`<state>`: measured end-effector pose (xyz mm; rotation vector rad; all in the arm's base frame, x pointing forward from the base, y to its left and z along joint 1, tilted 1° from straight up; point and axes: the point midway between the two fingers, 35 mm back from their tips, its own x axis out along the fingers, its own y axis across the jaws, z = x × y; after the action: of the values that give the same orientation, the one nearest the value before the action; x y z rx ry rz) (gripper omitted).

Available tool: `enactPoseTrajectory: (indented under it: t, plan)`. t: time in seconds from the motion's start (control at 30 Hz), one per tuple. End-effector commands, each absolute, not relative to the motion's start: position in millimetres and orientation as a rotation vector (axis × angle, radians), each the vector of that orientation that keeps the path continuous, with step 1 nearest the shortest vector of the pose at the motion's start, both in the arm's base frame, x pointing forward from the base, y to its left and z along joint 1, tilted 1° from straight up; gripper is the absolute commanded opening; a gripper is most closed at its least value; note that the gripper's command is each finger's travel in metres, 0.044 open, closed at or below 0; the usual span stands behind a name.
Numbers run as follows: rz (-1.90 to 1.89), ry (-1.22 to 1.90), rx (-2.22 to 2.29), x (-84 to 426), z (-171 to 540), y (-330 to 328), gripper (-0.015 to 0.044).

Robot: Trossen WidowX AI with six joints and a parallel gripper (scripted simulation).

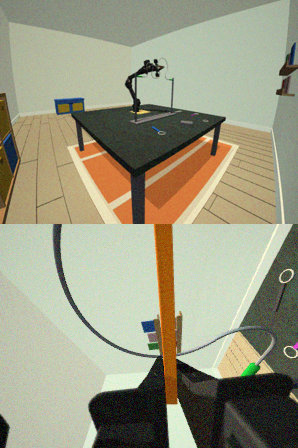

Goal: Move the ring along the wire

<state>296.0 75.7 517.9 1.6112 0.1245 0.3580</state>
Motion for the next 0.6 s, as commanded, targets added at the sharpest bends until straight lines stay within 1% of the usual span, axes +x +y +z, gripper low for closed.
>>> enactPoseTrajectory:
  t: [0.0,0.57]
  plan:
    - [0.356,0.131,1.564,294.8,519.0,75.7,-0.015]
    - [0.31,0.181,1.36,294.9,510.7,74.8,-0.015]
